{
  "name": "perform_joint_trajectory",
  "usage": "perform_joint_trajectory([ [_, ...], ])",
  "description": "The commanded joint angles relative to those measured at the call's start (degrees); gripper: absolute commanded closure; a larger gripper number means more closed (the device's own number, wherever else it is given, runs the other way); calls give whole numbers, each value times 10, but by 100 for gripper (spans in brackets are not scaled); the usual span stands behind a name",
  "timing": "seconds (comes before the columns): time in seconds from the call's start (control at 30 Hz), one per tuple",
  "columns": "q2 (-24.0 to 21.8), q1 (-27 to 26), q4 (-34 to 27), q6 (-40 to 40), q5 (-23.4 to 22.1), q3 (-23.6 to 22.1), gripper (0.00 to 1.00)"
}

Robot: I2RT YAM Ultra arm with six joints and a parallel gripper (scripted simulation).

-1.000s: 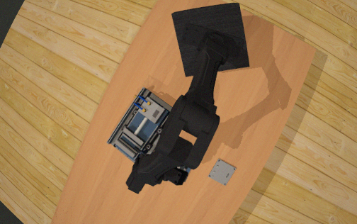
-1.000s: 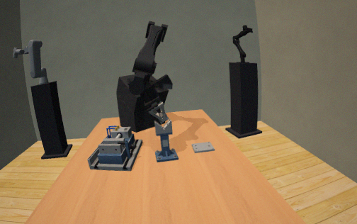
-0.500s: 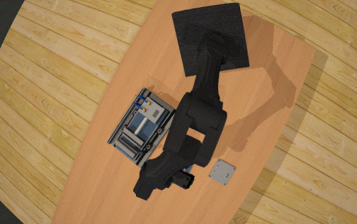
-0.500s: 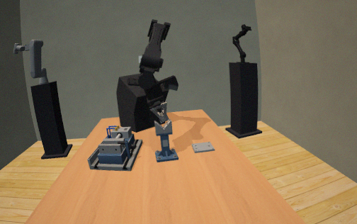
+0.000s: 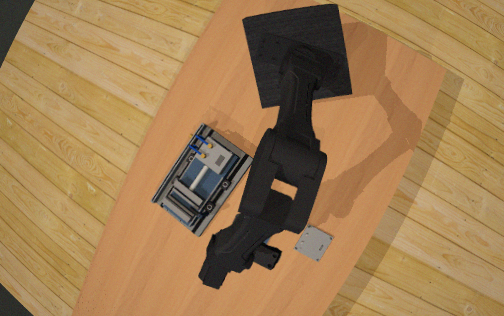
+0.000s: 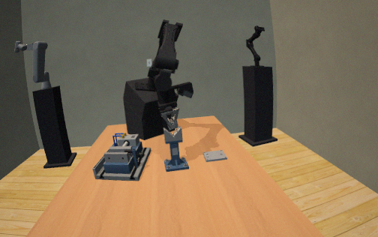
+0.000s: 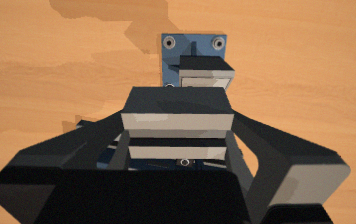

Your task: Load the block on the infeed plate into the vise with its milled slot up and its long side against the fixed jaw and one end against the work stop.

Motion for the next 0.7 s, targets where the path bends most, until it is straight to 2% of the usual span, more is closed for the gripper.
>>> perform_joint_trajectory([
  [0.0,-29,7,-6,16,26,4,100],
  [0.2,-34,18,-9,27,56,14,100],
  [0.67,-37,32,-12,40,93,17,100],
])
